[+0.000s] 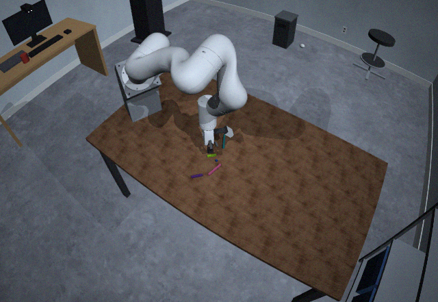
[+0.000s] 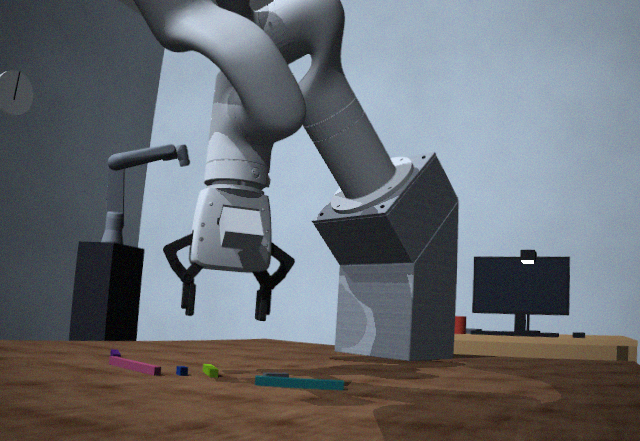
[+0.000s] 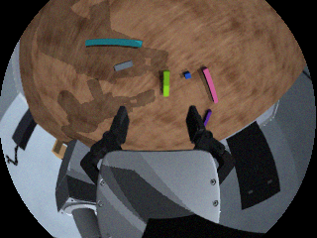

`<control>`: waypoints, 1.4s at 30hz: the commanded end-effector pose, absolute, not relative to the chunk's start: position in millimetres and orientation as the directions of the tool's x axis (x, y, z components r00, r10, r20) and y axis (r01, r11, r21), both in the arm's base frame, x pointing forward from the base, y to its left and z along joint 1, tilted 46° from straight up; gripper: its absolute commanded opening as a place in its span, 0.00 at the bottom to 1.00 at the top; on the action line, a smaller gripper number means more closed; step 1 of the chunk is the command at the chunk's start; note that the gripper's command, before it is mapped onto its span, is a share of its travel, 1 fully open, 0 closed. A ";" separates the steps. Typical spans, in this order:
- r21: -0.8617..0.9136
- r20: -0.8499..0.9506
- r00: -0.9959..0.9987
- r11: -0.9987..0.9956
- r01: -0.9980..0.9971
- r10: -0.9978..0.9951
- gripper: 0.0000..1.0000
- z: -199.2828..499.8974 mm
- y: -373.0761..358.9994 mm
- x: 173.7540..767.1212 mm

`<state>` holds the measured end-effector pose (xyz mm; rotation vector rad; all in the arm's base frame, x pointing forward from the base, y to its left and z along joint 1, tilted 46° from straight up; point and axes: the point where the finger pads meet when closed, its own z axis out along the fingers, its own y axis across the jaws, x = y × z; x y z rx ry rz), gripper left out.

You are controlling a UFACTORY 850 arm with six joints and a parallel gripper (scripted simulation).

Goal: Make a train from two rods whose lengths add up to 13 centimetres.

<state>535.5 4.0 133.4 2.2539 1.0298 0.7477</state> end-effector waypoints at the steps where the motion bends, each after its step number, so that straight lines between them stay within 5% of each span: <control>1: 0.670 0.257 0.552 -0.558 0.489 0.793 1.00 133.7 4.1 535.6; 23: 0.667 0.265 0.558 -0.568 0.482 0.786 1.00 134.2 3.7 536.1; 42: 0.377 0.611 0.736 -0.925 0.053 0.291 1.00 165.0 -21.7 559.1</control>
